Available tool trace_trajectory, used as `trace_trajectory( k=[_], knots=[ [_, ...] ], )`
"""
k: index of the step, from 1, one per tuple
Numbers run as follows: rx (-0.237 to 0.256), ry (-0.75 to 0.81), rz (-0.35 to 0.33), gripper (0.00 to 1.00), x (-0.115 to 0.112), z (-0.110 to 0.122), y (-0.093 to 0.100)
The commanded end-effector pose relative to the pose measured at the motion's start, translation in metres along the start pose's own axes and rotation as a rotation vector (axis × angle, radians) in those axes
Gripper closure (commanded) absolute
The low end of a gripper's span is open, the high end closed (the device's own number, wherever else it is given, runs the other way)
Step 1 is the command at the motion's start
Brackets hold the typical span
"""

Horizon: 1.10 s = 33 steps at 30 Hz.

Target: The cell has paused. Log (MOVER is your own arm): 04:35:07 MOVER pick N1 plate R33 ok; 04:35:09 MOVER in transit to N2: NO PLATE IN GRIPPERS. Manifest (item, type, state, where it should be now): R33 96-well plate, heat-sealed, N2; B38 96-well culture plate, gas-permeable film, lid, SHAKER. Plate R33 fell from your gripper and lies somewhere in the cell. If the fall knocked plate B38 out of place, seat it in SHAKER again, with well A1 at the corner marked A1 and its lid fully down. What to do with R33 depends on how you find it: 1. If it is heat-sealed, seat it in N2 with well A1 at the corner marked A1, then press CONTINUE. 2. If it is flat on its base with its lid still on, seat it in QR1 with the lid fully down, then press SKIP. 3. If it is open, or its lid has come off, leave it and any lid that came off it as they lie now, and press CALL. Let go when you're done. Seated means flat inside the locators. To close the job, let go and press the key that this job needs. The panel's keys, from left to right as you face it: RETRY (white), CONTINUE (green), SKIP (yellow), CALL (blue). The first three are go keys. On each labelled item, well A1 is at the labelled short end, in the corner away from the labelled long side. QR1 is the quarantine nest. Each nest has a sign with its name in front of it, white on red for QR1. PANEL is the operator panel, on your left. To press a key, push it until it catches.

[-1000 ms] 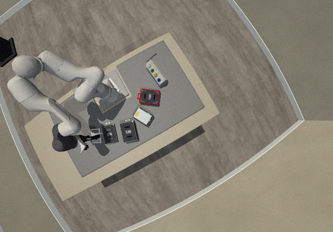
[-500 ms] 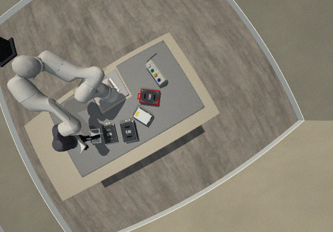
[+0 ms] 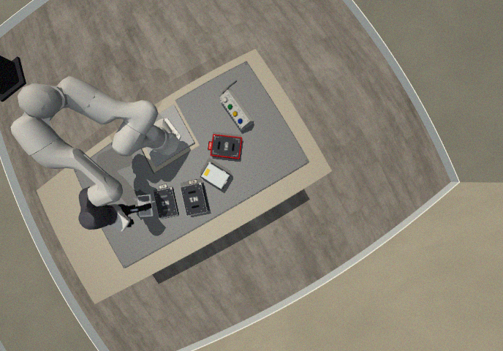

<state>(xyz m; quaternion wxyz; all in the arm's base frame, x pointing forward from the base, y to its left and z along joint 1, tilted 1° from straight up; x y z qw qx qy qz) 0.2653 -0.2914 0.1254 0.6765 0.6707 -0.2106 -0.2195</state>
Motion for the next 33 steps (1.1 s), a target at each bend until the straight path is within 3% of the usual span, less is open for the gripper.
trace_trajectory(
  k=[1,33],
  knots=[
    [0.000,-0.002,0.002,0.30,0.0004,-0.0005,-0.0002],
    [0.000,-0.002,0.002,0.30,0.0005,-0.0005,-0.0066]
  ],
)
Point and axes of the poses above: the point where the finger pads meet when closed, its own y axis back along the fingers, its own z axis across the jaws, x = y × z, the point moved 7 cm from there along y, back along the fingers, and after that the axes turned 14 degrees about -y, right-handed, at the moved point
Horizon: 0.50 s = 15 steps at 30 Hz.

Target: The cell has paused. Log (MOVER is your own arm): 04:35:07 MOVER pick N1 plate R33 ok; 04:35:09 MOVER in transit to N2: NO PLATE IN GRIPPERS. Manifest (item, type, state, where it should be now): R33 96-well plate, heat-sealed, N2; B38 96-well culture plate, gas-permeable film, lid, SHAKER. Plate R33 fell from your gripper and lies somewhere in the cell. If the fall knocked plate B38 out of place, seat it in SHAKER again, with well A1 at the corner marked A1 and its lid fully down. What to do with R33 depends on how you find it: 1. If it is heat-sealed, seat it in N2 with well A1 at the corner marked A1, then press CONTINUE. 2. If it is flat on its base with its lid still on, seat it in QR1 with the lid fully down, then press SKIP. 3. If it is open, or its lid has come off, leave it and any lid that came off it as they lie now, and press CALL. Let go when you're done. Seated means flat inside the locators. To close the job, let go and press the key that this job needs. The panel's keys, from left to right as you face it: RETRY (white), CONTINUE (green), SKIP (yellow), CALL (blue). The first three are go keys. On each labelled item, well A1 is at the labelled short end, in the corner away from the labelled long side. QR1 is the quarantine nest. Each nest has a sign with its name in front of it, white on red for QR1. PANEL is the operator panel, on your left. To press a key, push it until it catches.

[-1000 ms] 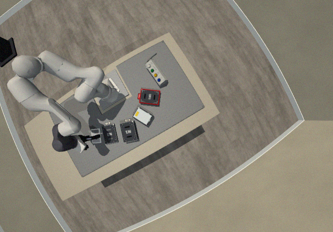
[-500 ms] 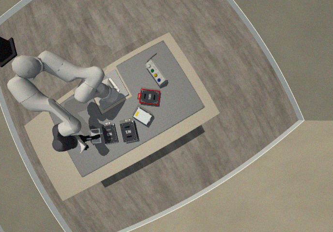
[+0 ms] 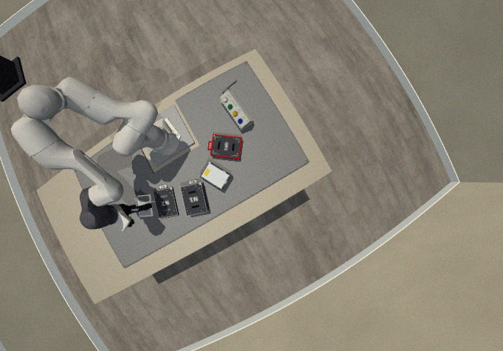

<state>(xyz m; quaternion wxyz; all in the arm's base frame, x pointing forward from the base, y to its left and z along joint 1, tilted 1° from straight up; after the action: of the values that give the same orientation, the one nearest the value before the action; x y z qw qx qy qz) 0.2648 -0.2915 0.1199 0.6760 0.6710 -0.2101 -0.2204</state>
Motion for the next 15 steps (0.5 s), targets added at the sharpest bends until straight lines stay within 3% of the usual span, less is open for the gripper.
trace_trajectory(
  k=[1,15],
  knots=[
    [-0.001,-0.001,0.004,0.30,0.0008,-0.0008,-0.0017],
    [-0.001,-0.001,0.004,0.30,0.0008,-0.0008,-0.0088]
  ],
)
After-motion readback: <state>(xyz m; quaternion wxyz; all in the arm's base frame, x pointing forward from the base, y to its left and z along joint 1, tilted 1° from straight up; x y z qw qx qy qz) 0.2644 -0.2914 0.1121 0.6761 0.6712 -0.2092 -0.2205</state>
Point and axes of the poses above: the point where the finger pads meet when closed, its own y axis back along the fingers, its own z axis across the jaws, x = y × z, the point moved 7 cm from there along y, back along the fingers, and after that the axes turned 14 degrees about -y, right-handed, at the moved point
